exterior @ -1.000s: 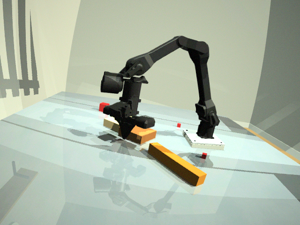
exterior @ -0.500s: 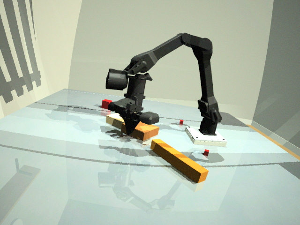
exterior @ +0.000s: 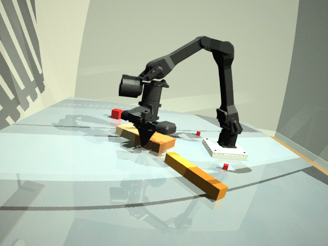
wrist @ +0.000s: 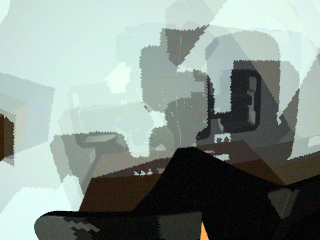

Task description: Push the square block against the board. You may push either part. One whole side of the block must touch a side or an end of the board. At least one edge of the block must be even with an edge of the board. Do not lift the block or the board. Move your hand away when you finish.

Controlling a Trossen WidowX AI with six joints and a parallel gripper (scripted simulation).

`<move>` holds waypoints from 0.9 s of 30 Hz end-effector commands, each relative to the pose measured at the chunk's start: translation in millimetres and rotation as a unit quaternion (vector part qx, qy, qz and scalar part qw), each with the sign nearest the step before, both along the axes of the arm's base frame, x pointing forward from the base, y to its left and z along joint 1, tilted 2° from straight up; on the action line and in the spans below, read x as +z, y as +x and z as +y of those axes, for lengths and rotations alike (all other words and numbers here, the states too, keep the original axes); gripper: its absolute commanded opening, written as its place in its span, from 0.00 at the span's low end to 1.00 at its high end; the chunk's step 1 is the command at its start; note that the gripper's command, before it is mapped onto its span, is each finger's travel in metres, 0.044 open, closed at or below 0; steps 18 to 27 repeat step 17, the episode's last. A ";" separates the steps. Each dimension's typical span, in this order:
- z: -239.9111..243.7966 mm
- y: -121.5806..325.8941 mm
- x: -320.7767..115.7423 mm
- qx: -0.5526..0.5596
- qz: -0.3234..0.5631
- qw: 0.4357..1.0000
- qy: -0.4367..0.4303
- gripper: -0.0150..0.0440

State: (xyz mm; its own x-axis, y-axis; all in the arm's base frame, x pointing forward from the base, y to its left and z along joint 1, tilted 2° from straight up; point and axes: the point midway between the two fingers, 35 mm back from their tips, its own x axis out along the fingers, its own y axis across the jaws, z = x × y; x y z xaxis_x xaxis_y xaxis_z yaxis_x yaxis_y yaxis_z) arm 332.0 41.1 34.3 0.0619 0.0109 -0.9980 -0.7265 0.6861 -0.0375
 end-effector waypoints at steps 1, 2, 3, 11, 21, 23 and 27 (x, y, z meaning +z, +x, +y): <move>-4.5 -5.4 -1.9 0.001 0.004 1.000 -0.002 0.25; -5.2 -6.1 -2.0 0.001 0.004 1.000 -0.002 0.25; -5.9 -6.8 -2.0 0.001 0.004 1.000 -0.002 0.25; -9.4 -10.3 -2.4 0.001 0.004 1.000 -0.003 0.25; -4.2 -4.5 -1.7 0.001 0.004 1.000 -0.002 0.25; -4.2 -4.5 -1.7 0.001 0.004 1.000 -0.002 0.25; -4.2 -4.5 -1.7 0.001 0.004 1.000 -0.002 0.25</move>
